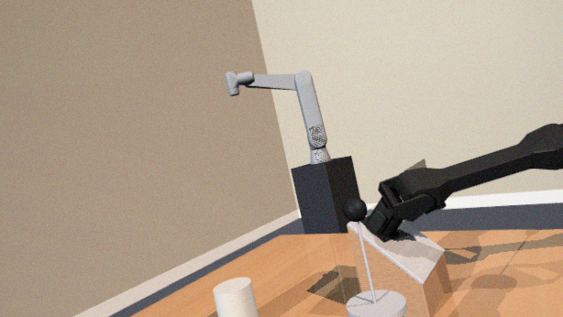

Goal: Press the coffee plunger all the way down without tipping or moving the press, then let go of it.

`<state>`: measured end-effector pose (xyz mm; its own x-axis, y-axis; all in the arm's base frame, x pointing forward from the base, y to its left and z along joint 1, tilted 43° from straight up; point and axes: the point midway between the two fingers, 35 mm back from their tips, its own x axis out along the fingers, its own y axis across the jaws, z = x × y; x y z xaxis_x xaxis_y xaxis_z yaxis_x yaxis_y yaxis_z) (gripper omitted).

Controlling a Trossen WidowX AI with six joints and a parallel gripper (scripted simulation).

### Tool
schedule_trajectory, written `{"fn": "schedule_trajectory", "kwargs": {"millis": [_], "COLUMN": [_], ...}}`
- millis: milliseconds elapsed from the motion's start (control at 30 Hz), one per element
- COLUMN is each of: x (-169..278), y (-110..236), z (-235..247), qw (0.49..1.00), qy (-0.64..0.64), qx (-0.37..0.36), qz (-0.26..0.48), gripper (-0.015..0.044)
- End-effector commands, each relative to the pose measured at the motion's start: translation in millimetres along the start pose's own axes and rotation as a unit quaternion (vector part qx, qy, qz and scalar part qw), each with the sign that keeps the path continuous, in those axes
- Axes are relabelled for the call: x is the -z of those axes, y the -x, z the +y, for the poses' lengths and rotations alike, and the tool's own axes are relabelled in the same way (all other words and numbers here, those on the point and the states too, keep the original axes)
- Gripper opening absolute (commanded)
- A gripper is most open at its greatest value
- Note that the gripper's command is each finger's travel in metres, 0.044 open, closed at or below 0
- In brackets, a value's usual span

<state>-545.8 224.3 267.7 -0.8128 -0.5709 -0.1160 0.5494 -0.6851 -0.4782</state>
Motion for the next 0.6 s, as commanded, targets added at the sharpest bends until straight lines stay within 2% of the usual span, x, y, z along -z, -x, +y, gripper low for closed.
{"fn": "schedule_trajectory", "kwargs": {"millis": [0,133,367,567], "x": [0,1,-2,-2], "y": [1,17,77,154], "z": [-1,-7,-31,-46], "qw": [1.000,1.000,0.995,0.985], "qy": [-0.001,-0.006,-0.025,-0.043], "qx": [0.001,0.015,0.082,0.146], "qz": [0.001,0.009,0.048,0.084], "gripper": [0.0426,0.0440,0.0440,0.0440]}}
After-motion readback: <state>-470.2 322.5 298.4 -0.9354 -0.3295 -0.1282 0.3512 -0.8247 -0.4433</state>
